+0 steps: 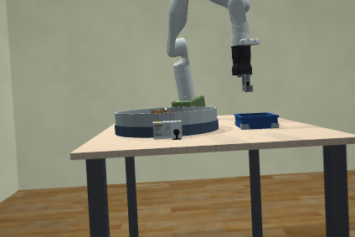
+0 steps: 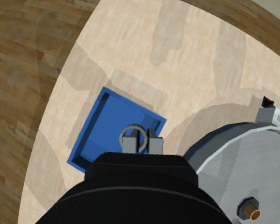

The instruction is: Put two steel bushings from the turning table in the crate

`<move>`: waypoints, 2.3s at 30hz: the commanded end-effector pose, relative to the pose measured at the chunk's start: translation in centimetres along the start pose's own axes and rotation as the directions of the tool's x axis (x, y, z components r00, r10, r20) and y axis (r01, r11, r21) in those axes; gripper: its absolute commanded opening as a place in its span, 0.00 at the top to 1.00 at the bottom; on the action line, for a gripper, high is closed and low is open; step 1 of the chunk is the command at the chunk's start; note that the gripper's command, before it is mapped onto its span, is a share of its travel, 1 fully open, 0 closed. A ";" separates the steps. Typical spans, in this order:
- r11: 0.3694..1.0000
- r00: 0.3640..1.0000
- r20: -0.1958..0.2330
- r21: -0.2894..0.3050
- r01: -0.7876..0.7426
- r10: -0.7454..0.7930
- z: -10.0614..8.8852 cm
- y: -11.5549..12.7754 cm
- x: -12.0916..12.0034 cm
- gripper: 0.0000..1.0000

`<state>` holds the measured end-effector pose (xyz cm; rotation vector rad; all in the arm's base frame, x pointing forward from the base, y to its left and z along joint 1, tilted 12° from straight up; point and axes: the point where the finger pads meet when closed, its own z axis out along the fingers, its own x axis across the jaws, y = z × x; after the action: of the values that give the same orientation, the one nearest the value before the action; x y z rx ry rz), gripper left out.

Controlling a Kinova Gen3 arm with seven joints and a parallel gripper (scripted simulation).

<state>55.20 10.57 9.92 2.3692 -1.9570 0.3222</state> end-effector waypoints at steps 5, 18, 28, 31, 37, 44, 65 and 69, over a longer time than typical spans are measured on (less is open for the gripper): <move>1.000 1.000 0.001 -0.001 0.003 -0.003 0.6 0.0 -0.2 1.00; 1.000 1.000 0.003 -0.003 0.005 -0.005 2.9 0.0 -0.4 1.00; 1.000 1.000 0.005 -0.005 0.007 -0.007 5.6 0.1 -0.6 1.00; 1.000 1.000 0.005 -0.005 0.007 -0.007 5.6 0.1 -0.6 1.00; 1.000 1.000 0.005 -0.005 0.007 -0.007 5.6 0.1 -0.6 1.00; 1.000 1.000 0.007 -0.007 0.010 -0.009 8.4 0.2 -0.8 1.00; 1.000 1.000 0.007 -0.007 0.009 -0.009 9.3 0.2 -0.8 1.00; 1.000 1.000 0.007 -0.007 0.009 -0.009 9.3 0.2 -0.8 1.00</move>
<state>56.01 9.65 0.62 2.3763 -1.9455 0.3056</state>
